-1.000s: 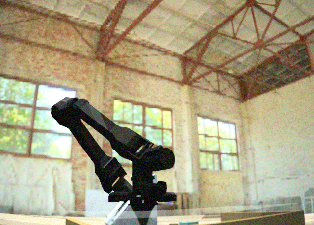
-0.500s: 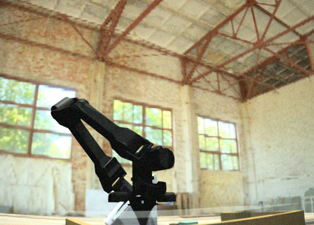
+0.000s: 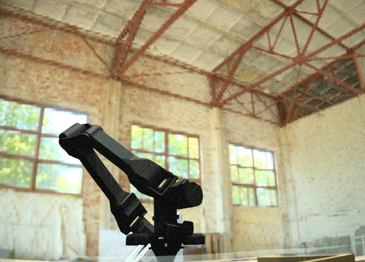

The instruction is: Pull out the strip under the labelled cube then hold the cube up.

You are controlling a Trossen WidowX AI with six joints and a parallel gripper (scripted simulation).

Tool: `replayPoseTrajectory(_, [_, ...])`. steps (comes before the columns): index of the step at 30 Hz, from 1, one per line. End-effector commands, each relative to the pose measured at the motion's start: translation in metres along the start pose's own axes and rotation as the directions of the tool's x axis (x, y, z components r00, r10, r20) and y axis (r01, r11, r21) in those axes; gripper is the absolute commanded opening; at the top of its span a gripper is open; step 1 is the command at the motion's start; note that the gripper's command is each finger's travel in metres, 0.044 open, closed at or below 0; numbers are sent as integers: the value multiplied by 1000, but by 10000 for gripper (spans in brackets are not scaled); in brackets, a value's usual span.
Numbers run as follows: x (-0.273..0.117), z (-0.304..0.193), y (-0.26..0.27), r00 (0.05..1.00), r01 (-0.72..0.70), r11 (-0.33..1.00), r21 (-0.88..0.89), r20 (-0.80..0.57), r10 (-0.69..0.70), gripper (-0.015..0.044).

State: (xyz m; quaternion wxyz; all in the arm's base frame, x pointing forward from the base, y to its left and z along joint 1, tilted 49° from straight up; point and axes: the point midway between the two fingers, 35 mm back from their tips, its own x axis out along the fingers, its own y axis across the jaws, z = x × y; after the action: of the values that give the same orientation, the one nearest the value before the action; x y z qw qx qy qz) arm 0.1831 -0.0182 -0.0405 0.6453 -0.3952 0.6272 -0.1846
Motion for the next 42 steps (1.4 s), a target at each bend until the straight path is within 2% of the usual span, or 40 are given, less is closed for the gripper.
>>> replayPoseTrajectory(1, [4, -10, 0, 1000, -3, 1000, -9, -26, 3, 0])
replayPoseTrajectory(6, [4, -10, 0, 1000, -3, 1000, -9, -26, 3, 0])
replayPoseTrajectory(12, [-40, 2, 0, 1000, -5, 1000, -8, -24, 5, 0])
replayPoseTrajectory(18, [-42, 1, -1, 1000, -5, 1000, -8, -25, 4, 0])
replayPoseTrajectory(22, [-40, 19, 0, 1000, -7, 996, -88, -25, 4, 105])
replayPoseTrajectory(35, [-46, 67, 3, 1000, -7, 996, -91, -23, 5, 440])
replayPoseTrajectory(42, [-49, 94, 4, 1000, -7, 996, -90, -22, 5, 440])
